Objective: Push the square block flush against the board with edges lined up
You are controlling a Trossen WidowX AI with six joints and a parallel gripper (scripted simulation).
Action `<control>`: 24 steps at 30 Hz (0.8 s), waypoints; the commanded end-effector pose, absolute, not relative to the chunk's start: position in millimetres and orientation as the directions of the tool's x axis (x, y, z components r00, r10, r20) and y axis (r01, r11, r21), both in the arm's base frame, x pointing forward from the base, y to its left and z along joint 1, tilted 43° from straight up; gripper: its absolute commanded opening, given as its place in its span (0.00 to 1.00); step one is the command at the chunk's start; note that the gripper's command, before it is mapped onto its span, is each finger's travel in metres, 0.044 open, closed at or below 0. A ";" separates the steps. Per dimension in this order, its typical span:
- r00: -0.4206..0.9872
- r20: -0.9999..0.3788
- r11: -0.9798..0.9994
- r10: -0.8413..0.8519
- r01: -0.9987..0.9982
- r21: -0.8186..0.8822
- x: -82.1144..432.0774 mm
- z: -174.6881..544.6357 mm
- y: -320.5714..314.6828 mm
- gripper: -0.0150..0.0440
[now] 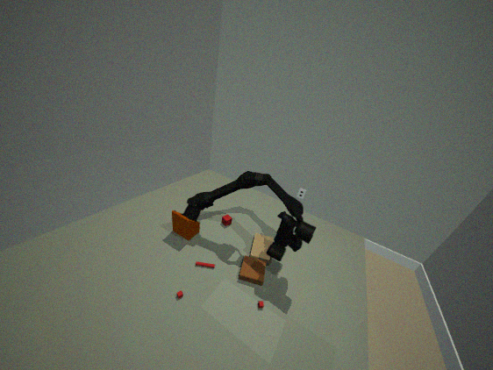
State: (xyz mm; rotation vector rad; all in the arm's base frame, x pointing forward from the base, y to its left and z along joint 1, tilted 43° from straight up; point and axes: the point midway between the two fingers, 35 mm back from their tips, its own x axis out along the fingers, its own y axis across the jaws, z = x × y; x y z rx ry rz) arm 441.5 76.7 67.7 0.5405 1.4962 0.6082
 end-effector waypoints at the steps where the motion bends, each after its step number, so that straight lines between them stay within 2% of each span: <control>1: -0.008 -0.736 0.726 0.677 -0.161 0.669 441.2 89.2 93.2 0.25; 7: -0.011 -0.727 0.685 0.686 -0.325 0.652 436.8 111.4 117.6 0.25; 12: -0.011 -0.727 0.684 0.687 -0.330 0.651 436.9 109.9 120.4 0.25; 16: -0.011 -0.726 0.682 0.688 -0.330 0.652 436.2 74.7 154.2 0.25; 24: -0.011 -0.725 0.682 0.688 -0.330 0.652 433.9 72.1 155.7 0.25</control>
